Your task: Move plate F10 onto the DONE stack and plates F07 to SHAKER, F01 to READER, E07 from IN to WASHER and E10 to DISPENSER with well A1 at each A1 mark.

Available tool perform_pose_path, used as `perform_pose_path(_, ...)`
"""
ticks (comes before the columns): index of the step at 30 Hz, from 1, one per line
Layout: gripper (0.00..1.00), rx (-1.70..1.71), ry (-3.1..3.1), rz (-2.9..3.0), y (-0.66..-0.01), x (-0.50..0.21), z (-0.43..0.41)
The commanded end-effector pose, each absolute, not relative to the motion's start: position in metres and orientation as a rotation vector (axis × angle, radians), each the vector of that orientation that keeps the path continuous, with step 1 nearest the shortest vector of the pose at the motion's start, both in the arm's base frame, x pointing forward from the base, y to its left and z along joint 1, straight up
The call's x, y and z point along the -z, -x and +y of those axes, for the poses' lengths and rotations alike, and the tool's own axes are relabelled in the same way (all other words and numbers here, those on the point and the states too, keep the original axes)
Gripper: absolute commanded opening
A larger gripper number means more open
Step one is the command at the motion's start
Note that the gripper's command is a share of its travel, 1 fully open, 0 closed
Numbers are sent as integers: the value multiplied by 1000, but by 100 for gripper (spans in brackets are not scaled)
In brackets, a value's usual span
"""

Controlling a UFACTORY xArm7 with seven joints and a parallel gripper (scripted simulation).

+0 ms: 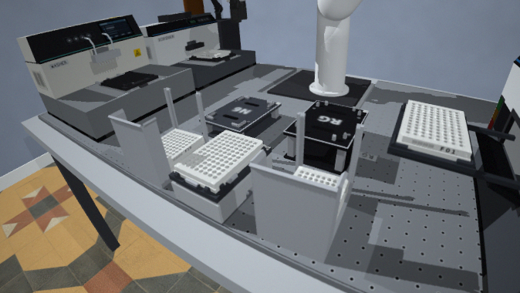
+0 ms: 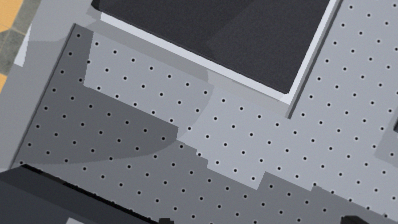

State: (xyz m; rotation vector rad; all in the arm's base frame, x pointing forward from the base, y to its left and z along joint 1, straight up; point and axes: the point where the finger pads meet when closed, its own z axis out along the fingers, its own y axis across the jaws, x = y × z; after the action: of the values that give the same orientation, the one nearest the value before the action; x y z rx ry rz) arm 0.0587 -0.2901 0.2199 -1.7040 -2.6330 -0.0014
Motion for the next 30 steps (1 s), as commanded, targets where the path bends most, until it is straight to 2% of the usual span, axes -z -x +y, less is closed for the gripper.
perform_pose_path(1,100,-3,1705,-2636,-71,-221,-285)
perform_pose_path(30,100,-1,1409,-2805,-145,-221,-256)
